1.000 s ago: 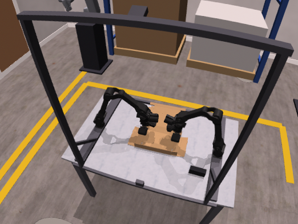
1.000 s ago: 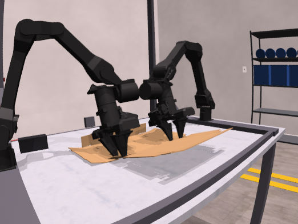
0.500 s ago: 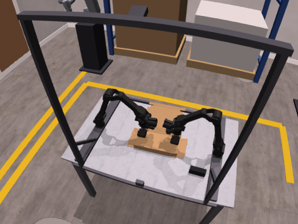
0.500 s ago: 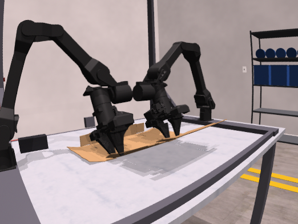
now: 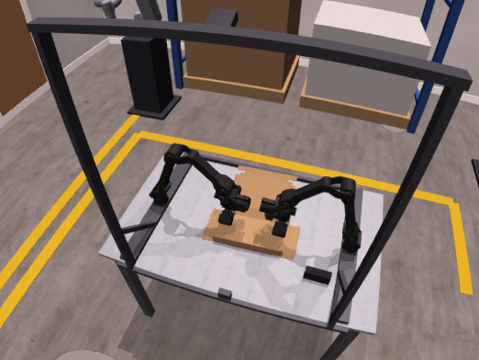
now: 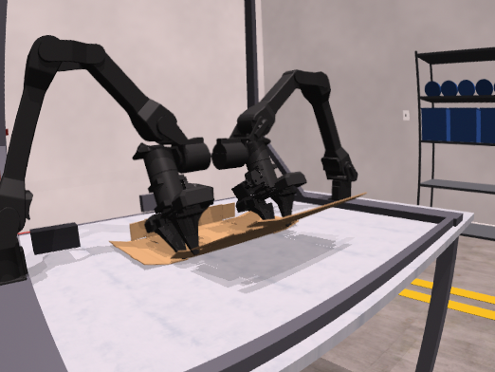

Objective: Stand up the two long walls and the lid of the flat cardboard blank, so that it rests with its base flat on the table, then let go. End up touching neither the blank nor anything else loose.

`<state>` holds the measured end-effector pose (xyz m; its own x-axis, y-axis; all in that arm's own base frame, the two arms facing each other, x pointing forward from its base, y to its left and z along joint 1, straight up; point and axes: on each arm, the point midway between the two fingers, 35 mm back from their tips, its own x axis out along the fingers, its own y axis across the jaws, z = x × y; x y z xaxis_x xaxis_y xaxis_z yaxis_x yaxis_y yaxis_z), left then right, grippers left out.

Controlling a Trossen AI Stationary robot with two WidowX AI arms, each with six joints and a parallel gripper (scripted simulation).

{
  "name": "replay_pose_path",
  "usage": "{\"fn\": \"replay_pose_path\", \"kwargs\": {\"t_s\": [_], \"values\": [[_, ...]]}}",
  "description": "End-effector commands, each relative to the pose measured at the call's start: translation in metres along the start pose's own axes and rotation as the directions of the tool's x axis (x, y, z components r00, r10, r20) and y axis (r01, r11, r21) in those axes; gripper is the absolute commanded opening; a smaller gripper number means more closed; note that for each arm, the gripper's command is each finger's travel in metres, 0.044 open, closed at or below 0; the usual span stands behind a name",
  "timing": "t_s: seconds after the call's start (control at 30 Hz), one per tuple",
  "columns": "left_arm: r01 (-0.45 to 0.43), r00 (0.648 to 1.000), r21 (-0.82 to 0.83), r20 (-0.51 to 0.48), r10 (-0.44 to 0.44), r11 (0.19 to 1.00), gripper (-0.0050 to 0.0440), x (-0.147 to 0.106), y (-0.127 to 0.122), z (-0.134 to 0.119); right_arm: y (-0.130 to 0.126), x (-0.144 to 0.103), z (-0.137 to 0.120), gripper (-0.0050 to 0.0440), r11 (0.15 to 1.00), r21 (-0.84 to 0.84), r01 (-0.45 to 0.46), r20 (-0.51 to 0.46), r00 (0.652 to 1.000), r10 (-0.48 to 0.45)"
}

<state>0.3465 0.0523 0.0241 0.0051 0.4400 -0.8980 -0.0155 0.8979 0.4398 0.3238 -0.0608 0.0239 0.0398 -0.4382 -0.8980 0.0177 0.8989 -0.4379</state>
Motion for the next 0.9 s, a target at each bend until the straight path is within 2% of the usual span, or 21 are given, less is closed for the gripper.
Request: {"fn": "replay_pose_path", "kwargs": {"t_s": [0.0,0.87], "values": [[0.028,1.000,0.008,0.005,-0.028,1.000,0.0215,-0.001,-0.017,0.003,0.017,0.000,0.002,0.0212,0.999,-0.007,-0.032,-0.003,0.999,0.032],[0.030,1.000,0.008,0.005,-0.030,1.000,0.0215,-0.017,-0.050,0.001,0.050,-0.016,0.004,0.0212,0.999,-0.008,-0.035,-0.002,0.999,0.035]]}}
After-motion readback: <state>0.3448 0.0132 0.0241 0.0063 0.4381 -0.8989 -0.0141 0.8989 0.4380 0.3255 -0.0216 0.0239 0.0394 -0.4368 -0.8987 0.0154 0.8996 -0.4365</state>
